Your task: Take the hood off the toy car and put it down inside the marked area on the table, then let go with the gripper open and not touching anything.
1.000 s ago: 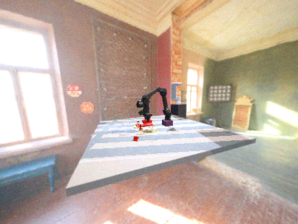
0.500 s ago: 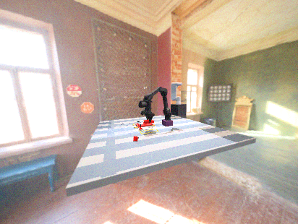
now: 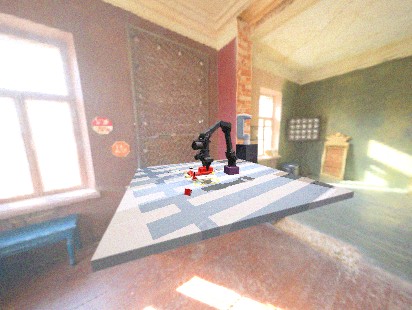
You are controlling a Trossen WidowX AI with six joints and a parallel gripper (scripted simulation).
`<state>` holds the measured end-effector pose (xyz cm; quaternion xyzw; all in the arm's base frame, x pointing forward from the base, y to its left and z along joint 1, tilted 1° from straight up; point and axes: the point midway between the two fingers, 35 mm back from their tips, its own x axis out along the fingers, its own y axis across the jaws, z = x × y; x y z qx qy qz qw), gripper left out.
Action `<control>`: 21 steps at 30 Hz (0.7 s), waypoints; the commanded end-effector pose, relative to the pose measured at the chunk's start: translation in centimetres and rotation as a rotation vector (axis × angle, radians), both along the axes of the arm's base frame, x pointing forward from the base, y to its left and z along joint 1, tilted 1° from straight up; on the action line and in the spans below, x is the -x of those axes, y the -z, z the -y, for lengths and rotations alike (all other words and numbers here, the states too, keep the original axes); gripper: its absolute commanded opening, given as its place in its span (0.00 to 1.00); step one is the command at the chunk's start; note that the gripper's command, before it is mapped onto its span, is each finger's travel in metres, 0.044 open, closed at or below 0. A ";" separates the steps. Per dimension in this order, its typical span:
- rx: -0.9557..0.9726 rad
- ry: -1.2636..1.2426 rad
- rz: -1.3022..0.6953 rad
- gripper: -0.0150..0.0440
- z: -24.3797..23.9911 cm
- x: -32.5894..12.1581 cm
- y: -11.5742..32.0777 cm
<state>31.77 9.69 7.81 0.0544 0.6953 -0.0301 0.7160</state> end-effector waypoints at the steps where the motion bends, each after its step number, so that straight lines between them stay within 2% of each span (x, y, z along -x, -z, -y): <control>1: 0.000 0.006 -0.001 0.25 0.0 0.0 0.3; 21: 0.000 0.006 -0.001 0.25 -0.1 -0.1 1.6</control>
